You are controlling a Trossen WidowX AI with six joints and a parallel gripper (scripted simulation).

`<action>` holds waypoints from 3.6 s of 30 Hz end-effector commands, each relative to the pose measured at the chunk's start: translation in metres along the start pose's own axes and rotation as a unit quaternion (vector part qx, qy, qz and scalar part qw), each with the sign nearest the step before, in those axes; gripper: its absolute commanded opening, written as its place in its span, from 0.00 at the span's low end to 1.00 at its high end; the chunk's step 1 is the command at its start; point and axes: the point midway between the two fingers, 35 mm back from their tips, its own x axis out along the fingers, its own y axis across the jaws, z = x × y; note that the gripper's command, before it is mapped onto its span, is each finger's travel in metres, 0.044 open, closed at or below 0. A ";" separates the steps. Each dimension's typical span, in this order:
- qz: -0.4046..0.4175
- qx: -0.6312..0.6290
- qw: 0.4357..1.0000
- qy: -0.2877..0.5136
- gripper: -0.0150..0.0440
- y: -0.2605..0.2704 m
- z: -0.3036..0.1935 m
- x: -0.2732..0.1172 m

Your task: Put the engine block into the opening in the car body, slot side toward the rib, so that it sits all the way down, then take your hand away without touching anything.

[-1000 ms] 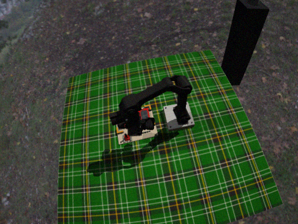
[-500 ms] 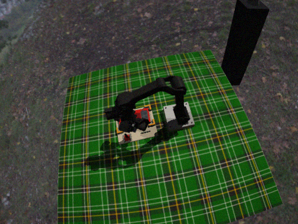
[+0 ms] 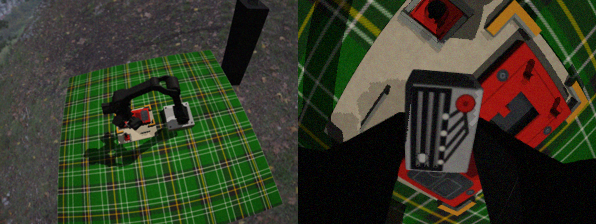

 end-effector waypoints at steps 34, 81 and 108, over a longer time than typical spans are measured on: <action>-0.005 0.333 0.943 -0.002 0.48 -0.081 -0.032 0.034; -0.005 0.331 0.943 -0.002 0.52 -0.083 -0.033 0.036; -0.005 0.328 0.945 -0.002 0.52 -0.083 -0.033 0.039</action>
